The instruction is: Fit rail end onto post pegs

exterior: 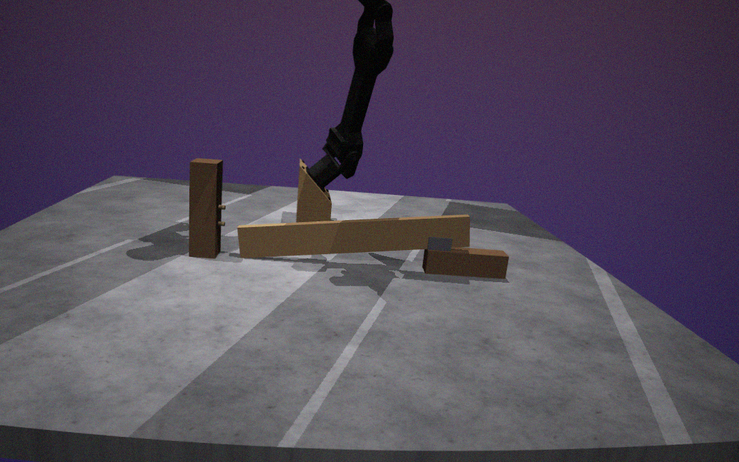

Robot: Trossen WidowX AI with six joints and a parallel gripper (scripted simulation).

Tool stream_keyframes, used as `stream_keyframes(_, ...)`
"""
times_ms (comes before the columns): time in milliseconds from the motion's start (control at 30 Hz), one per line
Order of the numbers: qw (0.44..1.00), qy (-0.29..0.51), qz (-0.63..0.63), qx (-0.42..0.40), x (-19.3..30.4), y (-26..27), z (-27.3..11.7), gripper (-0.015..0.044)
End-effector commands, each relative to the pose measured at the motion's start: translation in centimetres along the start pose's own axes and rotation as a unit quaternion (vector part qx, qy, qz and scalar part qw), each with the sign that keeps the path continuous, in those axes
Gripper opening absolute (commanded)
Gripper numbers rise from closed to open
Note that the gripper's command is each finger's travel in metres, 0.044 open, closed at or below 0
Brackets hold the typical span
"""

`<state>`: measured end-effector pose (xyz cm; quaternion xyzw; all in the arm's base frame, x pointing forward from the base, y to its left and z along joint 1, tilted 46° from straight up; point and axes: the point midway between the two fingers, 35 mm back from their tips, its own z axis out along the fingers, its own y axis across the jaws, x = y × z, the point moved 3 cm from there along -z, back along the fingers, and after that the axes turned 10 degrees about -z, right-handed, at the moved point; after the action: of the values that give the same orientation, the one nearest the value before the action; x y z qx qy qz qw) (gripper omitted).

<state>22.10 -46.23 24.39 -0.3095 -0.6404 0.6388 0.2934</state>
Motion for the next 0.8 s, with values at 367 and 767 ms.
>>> stream_keyframes(367,0.886,-0.207,-0.351,-0.220,0.4,11.5,-6.1,0.0440)
stream_keyframes(767,0.502,-0.492,-0.597,-0.386,8.2,22.2,-17.8,0.0440)
